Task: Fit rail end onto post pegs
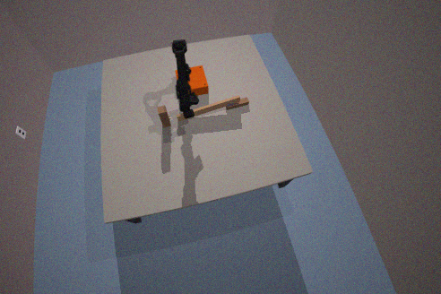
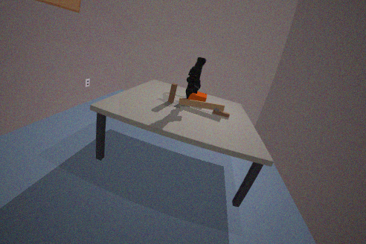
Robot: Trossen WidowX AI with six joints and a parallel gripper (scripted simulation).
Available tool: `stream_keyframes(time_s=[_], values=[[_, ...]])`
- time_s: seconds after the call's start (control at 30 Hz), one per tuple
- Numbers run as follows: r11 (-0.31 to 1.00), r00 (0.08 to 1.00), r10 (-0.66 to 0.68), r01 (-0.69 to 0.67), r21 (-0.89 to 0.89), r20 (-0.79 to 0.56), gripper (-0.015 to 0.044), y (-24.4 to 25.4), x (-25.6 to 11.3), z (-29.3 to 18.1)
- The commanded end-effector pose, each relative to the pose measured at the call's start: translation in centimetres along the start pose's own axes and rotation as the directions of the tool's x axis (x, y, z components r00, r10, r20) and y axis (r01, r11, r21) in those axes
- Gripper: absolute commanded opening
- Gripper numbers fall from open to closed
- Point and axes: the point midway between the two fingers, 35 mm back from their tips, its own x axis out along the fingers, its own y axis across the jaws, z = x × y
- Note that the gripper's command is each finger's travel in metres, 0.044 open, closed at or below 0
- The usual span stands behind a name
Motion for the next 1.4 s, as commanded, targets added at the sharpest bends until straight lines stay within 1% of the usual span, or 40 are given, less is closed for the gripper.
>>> stream_keyframes(time_s=[0.0, 1.23, 1.37], values=[[1.0, 1.0, 0.01, -0.01, 0.007, -0.001, 0.044, 0.3, 0.8, 0.0], [1.0, 1.0, 0.01, -0.01, 0.007, -0.001, 0.044, 0.4, 6.7, 0.0], [1.0, 1.0, 0.01, -0.01, 0.007, -0.001, 0.044, 0.5, 6.9, 0.0]])
